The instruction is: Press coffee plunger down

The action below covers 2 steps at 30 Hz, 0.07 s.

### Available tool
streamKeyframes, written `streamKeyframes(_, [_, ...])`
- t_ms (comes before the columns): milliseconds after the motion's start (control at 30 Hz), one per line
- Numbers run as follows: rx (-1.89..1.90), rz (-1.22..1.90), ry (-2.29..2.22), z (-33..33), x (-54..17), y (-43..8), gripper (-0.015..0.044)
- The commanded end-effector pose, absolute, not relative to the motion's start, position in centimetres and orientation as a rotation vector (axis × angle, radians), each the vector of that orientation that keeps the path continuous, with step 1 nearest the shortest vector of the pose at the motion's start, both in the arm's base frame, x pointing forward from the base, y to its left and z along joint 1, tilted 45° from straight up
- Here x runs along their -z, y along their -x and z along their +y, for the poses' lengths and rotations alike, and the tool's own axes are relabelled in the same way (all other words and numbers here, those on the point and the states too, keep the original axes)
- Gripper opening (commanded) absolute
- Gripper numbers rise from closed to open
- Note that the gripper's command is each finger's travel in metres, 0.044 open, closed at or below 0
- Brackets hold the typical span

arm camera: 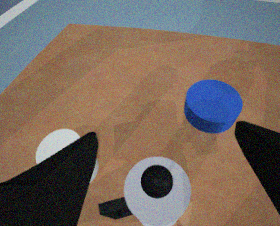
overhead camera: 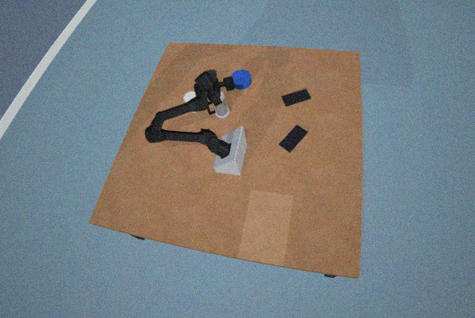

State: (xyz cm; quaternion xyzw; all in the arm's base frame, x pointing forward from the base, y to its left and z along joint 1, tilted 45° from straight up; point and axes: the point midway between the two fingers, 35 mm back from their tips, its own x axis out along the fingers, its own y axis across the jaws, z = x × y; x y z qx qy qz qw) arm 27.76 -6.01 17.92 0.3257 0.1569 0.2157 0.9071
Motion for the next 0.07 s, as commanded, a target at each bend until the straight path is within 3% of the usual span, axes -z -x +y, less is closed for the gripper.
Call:
streamKeyframes(0, [-0.458, 0.315, -0.667, -6.08, -18.75, -27.09, 0.044])
streamKeyframes(33, [-0.458, 0.315, -0.667, -6.07, -18.72, -27.09, 0.044])
